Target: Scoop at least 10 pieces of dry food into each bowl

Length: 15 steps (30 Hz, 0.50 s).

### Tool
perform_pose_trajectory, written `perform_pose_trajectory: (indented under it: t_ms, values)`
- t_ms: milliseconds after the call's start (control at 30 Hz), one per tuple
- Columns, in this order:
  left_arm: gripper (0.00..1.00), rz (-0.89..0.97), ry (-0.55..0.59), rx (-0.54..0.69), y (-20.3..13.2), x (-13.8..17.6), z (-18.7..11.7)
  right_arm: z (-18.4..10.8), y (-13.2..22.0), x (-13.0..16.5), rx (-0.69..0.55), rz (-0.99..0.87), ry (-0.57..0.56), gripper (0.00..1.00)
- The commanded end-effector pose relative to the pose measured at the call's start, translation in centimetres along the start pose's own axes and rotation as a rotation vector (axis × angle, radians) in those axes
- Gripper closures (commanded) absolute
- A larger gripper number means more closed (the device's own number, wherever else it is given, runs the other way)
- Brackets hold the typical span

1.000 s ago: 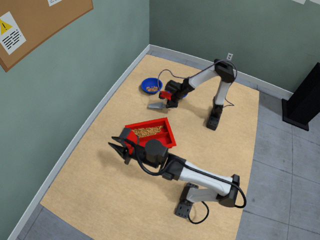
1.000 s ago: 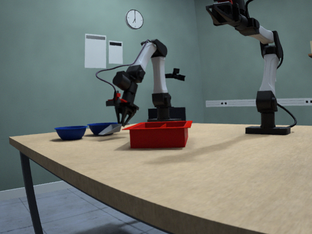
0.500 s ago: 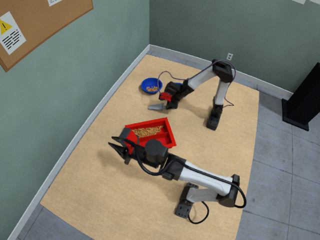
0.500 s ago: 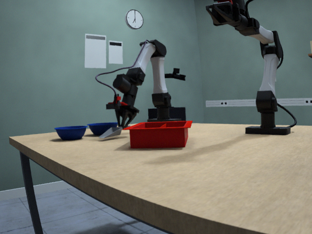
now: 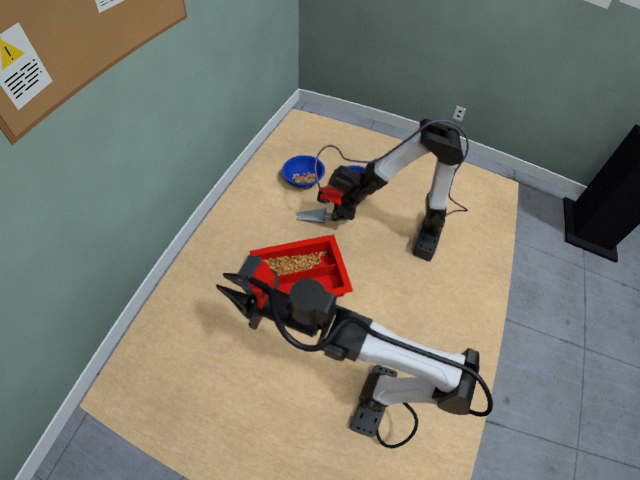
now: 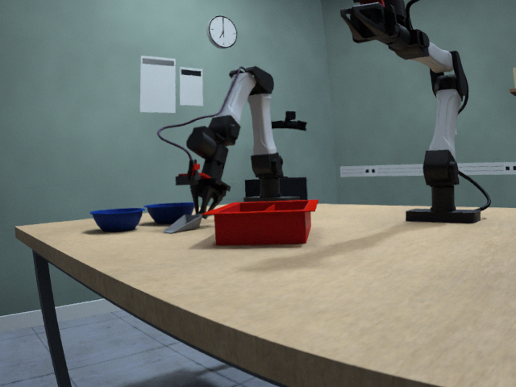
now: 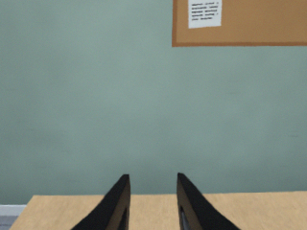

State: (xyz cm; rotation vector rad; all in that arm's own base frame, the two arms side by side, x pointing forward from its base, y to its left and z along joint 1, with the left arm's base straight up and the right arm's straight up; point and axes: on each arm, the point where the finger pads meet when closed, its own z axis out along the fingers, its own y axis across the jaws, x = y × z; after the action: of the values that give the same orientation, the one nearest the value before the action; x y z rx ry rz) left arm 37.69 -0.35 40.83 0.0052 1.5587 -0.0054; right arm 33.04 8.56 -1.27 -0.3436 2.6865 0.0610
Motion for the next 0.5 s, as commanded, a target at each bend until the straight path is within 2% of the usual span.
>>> perform_pose_trajectory:
  t_ms: [0,33,467]
  values:
    - [0.73,-0.007,-0.07,0.001,0.13,-2.71,-0.55,-1.01,-0.31,-2.5,0.009,0.012,-0.087,1.0]
    - [0.73,-0.007,-0.07,0.001,0.13,-2.71,-0.55,-1.05,-0.3,-2.53,0.009,0.012,-0.087,0.68]
    - [0.73,-0.007,-0.07,0.001,0.13,-2.71,-0.55,-1.05,-0.29,-2.52,0.008,0.011,-0.088,0.68]
